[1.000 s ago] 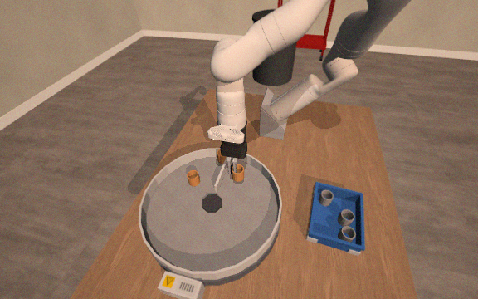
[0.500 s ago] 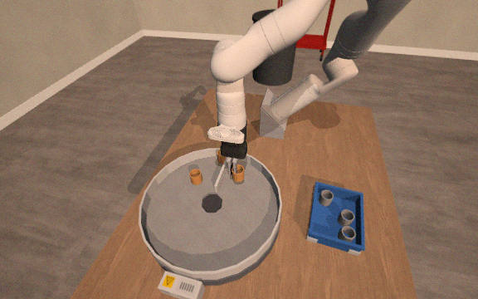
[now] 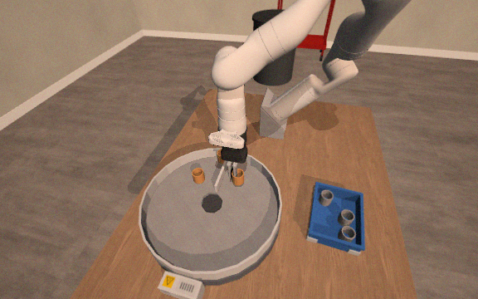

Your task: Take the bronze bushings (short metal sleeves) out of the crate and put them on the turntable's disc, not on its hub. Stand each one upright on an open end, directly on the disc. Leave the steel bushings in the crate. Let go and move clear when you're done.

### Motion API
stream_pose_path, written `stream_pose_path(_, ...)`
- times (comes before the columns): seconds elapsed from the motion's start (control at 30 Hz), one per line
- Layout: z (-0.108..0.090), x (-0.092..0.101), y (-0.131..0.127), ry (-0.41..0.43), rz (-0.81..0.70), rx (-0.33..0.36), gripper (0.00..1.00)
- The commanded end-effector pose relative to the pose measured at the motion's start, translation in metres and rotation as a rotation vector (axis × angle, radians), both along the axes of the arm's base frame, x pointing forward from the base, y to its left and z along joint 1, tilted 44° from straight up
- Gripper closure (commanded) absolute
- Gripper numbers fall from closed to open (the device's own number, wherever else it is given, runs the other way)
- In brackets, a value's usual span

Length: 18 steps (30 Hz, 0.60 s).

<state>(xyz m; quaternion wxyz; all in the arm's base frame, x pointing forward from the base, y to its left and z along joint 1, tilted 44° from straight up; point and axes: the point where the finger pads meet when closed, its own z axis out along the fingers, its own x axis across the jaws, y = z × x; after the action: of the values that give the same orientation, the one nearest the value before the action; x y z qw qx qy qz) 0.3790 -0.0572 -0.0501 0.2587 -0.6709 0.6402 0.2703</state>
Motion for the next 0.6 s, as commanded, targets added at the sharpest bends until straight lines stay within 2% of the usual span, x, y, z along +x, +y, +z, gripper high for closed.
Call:
stream_pose_path(0.0,-0.0053,0.0007,0.0067,-0.002,-0.002,0.004,1.00)
stream_pose_path(0.57,-0.0127,0.0003,0.0142,-0.002,-0.002,0.004,1.00)
